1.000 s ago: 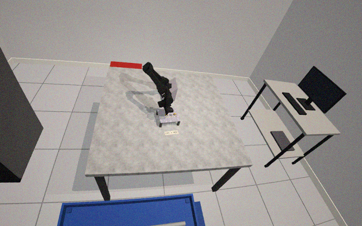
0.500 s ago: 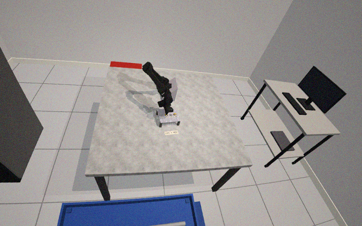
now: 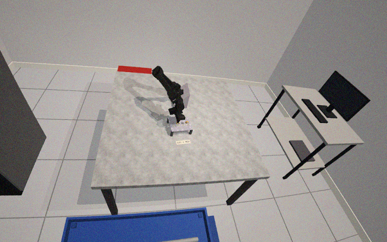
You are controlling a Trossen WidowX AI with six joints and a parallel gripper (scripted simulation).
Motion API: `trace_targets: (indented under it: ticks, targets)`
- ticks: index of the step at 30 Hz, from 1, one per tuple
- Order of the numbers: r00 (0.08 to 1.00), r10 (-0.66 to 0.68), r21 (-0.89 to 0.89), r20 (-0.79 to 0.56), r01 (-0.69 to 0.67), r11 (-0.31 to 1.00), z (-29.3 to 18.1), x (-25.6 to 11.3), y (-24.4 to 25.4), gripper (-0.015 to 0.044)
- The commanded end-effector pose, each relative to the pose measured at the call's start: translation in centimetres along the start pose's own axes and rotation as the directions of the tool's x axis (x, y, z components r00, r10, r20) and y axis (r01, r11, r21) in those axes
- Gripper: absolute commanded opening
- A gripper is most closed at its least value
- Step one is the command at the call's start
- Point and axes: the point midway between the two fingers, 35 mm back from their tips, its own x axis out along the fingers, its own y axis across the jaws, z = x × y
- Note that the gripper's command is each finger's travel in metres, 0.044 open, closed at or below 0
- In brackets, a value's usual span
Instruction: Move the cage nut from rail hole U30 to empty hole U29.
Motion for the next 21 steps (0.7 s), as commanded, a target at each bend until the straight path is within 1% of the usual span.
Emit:
trace_targets:
  ticks: [1, 21]
  targets:
    - [1.000, 0.005, -0.006, -0.006, -0.005, 1.000, -0.14, 0.06, -0.15, 0.0027]
    - [1.000, 0.024, -0.007, -0.006, -0.024, 1.000, -0.23, 0.08, -0.30, 0.0027]
